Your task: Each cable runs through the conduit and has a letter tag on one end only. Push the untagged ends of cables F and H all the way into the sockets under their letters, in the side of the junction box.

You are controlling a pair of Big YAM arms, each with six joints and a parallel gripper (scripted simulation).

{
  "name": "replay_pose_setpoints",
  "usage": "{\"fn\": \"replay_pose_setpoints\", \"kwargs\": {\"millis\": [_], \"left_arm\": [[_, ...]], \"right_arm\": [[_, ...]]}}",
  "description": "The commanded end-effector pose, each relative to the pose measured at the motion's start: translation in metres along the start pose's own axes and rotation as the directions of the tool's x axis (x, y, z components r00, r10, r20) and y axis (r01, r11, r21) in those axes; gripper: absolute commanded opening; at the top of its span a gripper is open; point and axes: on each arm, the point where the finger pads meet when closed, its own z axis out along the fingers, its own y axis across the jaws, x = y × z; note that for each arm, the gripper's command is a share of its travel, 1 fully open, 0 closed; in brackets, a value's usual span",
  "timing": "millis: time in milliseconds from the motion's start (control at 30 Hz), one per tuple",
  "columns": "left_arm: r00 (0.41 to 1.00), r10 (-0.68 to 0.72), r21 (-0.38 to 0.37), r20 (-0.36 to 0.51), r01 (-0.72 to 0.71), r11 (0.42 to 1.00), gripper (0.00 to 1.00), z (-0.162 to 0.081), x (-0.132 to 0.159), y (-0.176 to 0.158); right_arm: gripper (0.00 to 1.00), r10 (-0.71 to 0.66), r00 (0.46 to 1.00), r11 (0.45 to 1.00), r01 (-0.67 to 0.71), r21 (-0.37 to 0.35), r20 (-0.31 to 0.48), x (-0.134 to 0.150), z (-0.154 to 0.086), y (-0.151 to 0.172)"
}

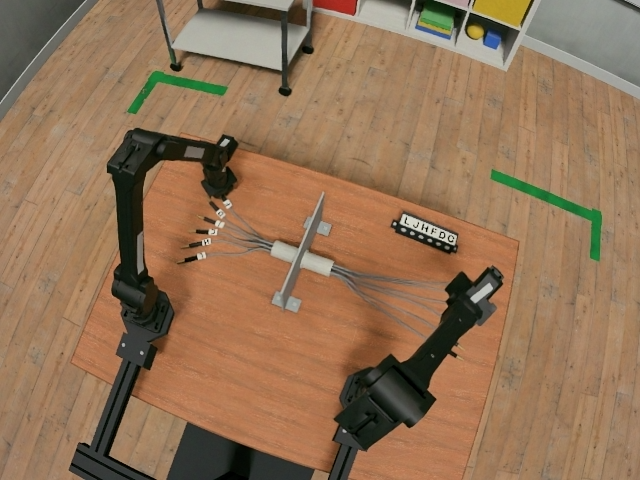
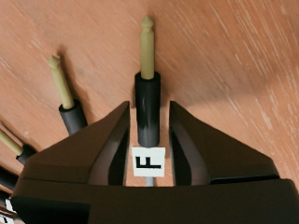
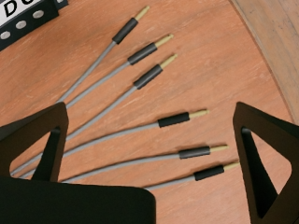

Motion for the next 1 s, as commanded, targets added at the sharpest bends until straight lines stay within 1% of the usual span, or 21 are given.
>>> {"fn": "replay_pose_setpoints", "kwargs": {"millis": [0, 33, 100, 133, 333, 467, 500, 533, 733, 967], "left_arm": [[1.000, -0.015, 0.008, 0.003, 0.015, 1.000, 0.22, 0.0007, -0.0039, -0.0057], [1.000, -0.015, 0.008, 0.003, 0.015, 1.000, 0.18, 0.0007, -0.0039, -0.0057], [1.000, -0.018, 0.017, 0.009, 0.017, 1.000, 0.18, 0.0007, -0.0057, -0.0062], [1.000, -0.018, 0.016, 0.008, 0.017, 1.000, 0.14, 0.0007, -0.0056, -0.0060], [1.000, -0.017, 0.014, 0.008, 0.017, 1.000, 0.11, 0.0008, -0.0054, -0.0057], [1.000, -0.018, 0.016, 0.009, 0.017, 1.000, 0.05, 0.0008, -0.0051, -0.0053], [1.000, -0.018, 0.015, 0.008, 0.017, 1.000, 0.00, 0.0008, -0.0048, -0.0049], [1.000, -0.018, 0.014, 0.007, 0.017, 1.000, 0.04, 0.0008, -0.0048, -0.0048], [1.000, -0.018, 0.014, 0.007, 0.017, 1.000, 0.04, 0.0008, -0.0048, -0.0048], [0.999, -0.031, 0.011, 0.012, 0.031, 0.999, 0.04, 0.0008, -0.0115, -0.0001]], "right_arm": [[1.00, 0.002, 1.000, 1.000, -0.002, -0.001, 0.030, -0.0106, -0.0014, 0.0011], [1.00, 0.002, 1.000, 1.000, -0.002, -0.001, 0.030, -0.0106, -0.0014, 0.0011], [1.00, 0.002, 1.000, 1.000, -0.002, -0.001, 0.030, -0.0106, -0.0014, 0.0011], [1.00, 0.002, 1.000, 1.000, -0.002, -0.001, 0.030, -0.0106, -0.0014, 0.0011], [1.00, 0.002, 1.000, 1.000, -0.002, -0.001, 0.030, -0.0106, -0.0014, 0.0011], [1.00, 0.002, 1.000, 1.000, -0.002, -0.001, 0.030, -0.0106, -0.0014, 0.0011], [1.00, 0.002, 1.000, 1.000, -0.002, -0.001, 0.030, -0.0106, -0.0014, 0.0011], [1.00, 0.002, 1.000, 1.000, -0.002, -0.001, 0.030, -0.0106, -0.0014, 0.0011], [1.00, 0.002, 1.000, 1.000, -0.002, -0.001, 0.030, -0.0106, -0.0014, 0.0011], [1.00, 0.002, 1.000, 1.000, -0.002, -0.001, 0.030, -0.0106, -0.0014, 0.0011]]}}
